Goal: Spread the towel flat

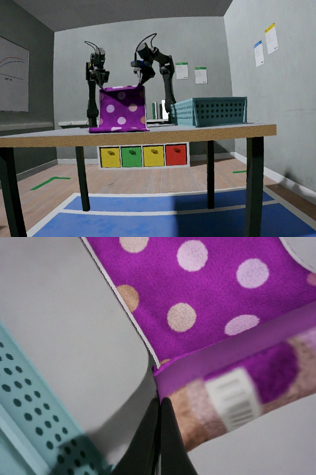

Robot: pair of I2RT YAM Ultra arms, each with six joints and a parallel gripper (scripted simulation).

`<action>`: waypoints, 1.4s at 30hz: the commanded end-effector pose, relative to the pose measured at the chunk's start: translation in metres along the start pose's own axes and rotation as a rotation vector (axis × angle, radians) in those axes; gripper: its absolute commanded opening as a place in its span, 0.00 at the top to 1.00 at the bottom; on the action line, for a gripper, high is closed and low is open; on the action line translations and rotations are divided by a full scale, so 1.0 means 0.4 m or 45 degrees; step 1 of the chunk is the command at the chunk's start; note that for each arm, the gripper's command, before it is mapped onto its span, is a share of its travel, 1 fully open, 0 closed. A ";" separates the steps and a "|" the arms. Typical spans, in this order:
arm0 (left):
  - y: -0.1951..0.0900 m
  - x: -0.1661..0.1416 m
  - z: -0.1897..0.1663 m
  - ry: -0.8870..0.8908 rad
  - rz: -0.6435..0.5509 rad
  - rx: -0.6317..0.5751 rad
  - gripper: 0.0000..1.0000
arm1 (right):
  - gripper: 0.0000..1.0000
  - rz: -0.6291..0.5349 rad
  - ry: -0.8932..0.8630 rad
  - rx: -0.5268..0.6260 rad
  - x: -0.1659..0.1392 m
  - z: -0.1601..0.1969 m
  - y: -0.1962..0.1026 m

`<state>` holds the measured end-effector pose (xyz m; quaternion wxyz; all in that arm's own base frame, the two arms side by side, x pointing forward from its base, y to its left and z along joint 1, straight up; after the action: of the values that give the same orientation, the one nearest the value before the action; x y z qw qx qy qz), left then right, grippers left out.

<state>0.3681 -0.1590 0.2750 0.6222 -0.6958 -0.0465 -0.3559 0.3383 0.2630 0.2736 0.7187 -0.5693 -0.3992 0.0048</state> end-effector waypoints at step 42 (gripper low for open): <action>0.122 -0.550 -0.169 0.233 -0.064 -0.152 1.00 | 1.00 -0.024 -0.281 0.181 -0.559 0.151 0.112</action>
<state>0.2041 -0.1505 0.1140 0.5682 -0.7012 0.0243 -0.4300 0.1731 0.2273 0.1117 0.7168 -0.5099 -0.4649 0.1004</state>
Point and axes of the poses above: on each arm, the point where the finger pads meet when closed, its own y axis out along the fingers, its own z axis across the jaws, x = y × z, the point moved 6 cm from there along -y, back along the fingers, and after that the axes turned 3 degrees about y, right-handed, at the moved point
